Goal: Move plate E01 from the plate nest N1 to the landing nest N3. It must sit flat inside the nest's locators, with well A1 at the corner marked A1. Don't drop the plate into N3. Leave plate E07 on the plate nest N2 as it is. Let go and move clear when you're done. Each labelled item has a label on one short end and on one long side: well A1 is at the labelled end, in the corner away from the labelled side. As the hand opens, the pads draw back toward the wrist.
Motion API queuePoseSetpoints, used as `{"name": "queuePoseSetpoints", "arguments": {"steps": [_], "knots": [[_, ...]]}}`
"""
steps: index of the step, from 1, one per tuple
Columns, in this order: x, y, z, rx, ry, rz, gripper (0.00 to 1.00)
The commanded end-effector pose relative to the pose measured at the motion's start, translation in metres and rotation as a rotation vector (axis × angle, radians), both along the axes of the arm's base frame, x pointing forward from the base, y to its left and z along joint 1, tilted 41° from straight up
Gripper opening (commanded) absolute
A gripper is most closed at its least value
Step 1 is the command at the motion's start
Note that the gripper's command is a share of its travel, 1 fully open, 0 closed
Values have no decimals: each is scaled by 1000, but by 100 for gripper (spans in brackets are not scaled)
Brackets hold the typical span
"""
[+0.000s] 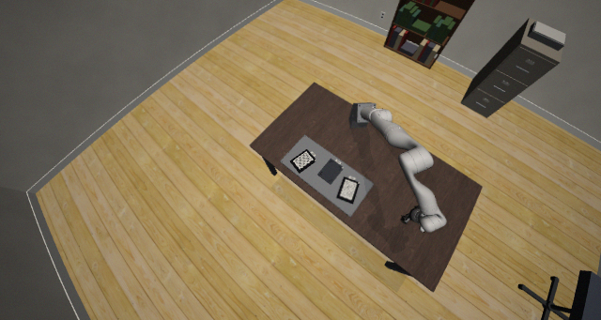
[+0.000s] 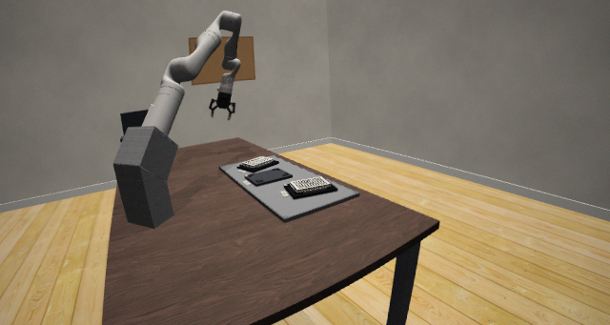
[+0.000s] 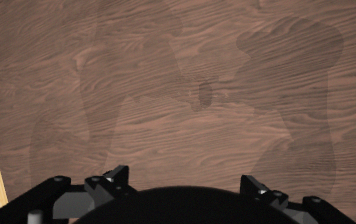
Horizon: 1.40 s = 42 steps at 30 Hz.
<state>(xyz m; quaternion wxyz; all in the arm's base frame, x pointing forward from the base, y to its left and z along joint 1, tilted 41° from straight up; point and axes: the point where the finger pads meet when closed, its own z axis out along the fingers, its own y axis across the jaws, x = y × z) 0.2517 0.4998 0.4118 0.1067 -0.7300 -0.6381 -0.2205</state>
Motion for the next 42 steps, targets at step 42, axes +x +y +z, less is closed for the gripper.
{"name": "queuePoseSetpoints", "arguments": {"steps": [42], "knots": [[34, -48, -40, -116, -208, 304, 100]]}}
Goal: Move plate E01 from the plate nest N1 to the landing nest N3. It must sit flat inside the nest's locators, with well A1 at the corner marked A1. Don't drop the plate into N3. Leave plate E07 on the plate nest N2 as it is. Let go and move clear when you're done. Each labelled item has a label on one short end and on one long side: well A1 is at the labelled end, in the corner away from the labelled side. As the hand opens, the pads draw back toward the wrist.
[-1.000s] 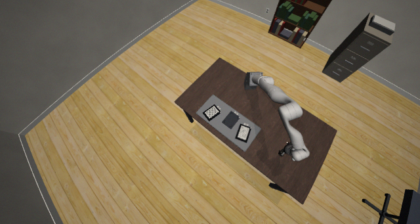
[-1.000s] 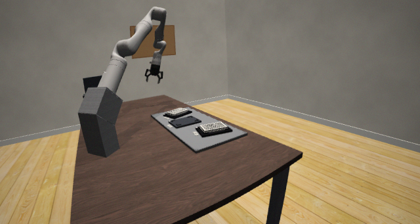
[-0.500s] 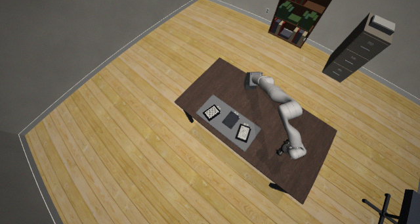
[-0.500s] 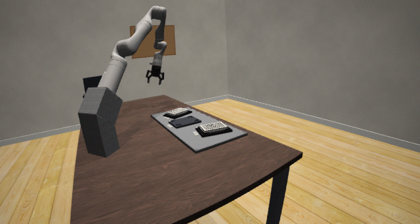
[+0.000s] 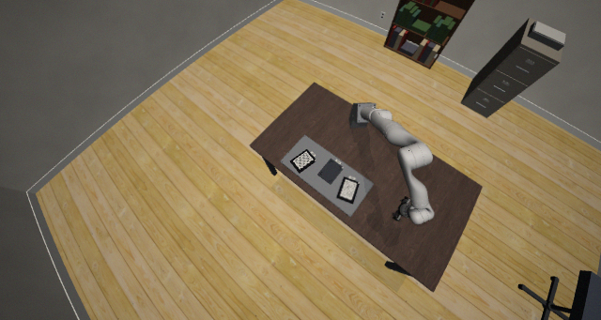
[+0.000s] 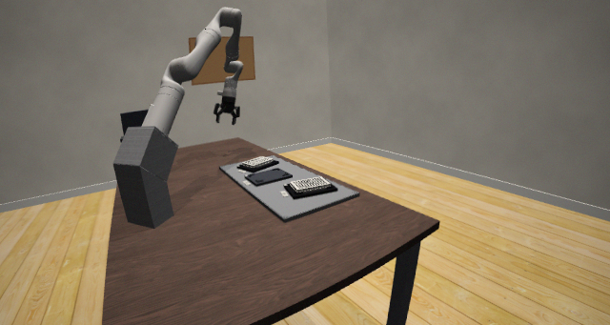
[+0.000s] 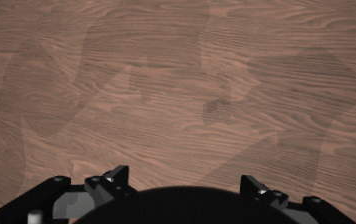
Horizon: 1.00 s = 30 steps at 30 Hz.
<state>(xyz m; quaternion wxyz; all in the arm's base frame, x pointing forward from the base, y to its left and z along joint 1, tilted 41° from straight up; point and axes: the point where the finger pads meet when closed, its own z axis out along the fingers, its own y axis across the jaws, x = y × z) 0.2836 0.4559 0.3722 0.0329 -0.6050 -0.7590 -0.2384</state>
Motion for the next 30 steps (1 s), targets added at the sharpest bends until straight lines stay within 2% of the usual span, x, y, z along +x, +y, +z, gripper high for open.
{"name": "queuePoseSetpoints", "arguments": {"steps": [1, 30], "knots": [[2, -4, -1, -3, -6, 2, 100], [24, -34, -28, -80, -144, 209, 100]]}}
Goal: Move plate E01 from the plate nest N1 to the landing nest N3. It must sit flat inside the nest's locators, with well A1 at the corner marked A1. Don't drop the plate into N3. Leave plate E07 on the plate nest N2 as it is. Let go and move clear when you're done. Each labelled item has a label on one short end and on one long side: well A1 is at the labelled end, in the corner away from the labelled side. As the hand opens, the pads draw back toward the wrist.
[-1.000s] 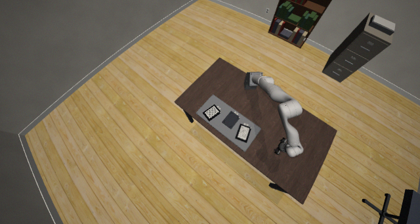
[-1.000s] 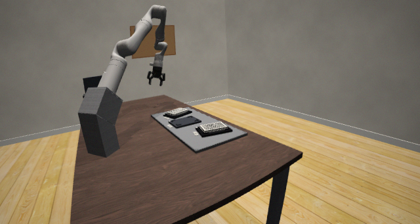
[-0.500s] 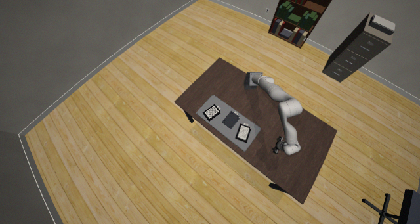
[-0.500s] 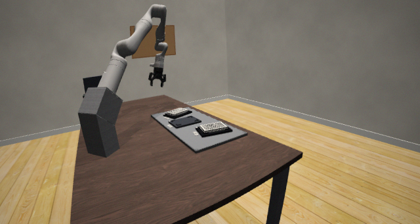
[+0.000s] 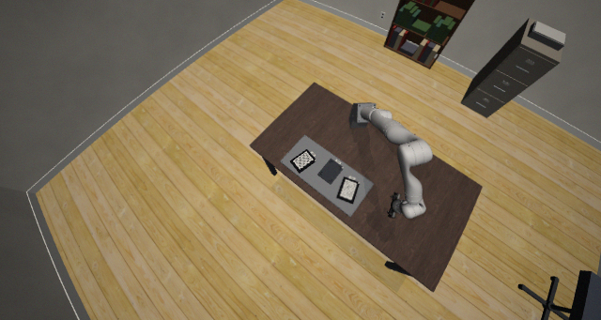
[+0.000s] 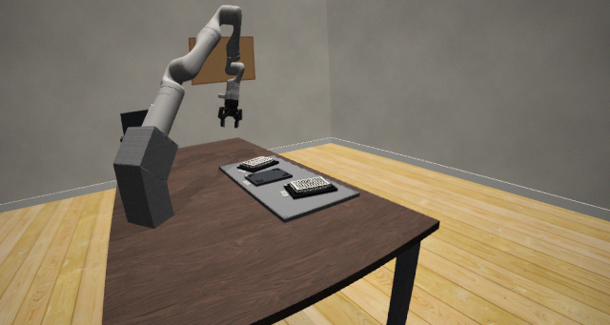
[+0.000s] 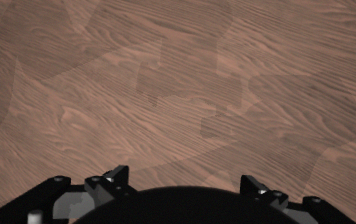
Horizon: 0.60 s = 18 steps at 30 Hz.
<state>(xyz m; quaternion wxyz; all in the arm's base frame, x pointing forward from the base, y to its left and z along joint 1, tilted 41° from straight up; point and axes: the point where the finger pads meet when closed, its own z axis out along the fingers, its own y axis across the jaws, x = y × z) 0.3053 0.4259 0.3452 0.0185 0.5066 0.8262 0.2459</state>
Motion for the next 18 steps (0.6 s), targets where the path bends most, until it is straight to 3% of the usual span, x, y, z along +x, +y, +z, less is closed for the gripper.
{"name": "queuePoseSetpoints", "arguments": {"steps": [1, 18], "knots": [[3, -5, -2, -6, -11, 10, 100], [15, -23, -18, -51, -91, 129, 100]]}}
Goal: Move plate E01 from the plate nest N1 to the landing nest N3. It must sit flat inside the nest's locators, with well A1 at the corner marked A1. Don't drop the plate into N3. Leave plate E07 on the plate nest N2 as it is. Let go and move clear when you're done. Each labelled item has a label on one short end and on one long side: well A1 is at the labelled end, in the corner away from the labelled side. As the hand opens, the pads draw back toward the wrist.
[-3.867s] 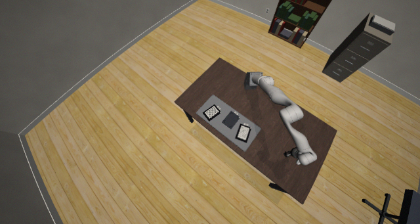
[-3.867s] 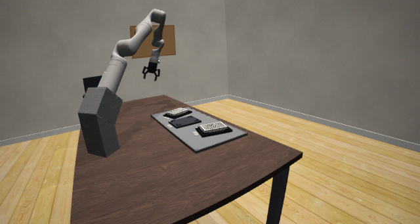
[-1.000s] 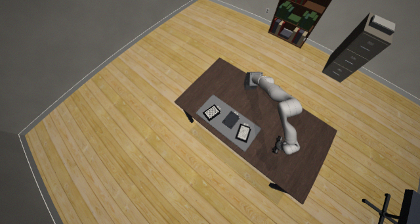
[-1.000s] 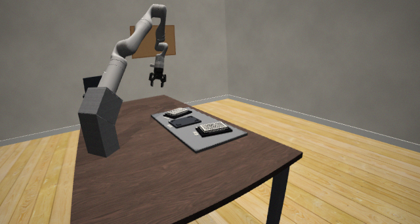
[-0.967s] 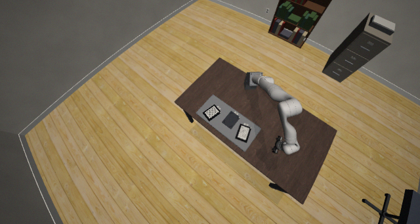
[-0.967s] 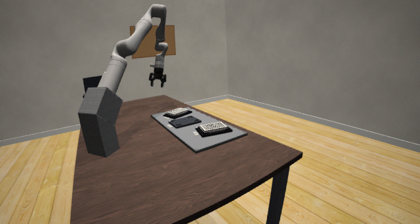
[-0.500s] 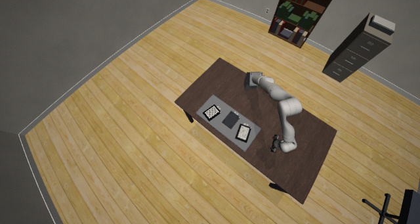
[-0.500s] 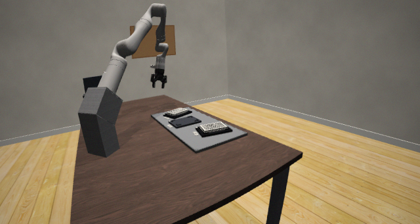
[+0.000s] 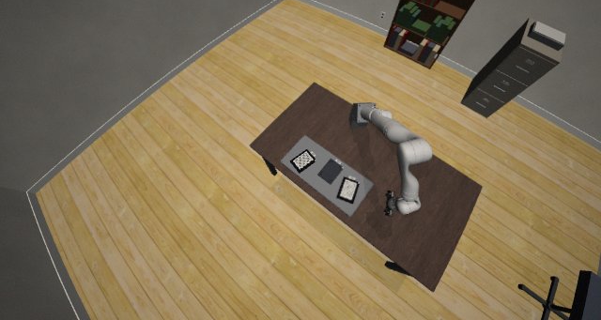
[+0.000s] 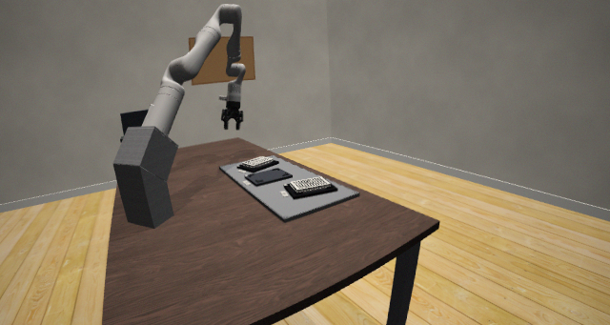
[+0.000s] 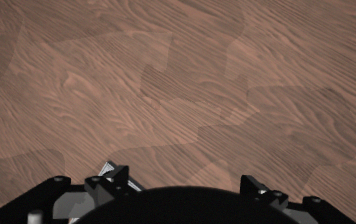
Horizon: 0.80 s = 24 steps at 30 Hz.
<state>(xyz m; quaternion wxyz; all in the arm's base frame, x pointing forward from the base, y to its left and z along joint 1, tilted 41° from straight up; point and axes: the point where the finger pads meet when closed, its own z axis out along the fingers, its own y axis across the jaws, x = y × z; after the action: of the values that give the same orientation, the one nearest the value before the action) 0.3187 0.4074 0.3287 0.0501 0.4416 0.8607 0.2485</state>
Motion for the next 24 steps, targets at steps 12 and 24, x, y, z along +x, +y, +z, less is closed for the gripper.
{"name": "queuePoseSetpoints", "arguments": {"steps": [12, 24], "knots": [[10, -16, -12, -33, -58, 81, 100], [19, -27, -22, -63, -111, 161, 100]]}}
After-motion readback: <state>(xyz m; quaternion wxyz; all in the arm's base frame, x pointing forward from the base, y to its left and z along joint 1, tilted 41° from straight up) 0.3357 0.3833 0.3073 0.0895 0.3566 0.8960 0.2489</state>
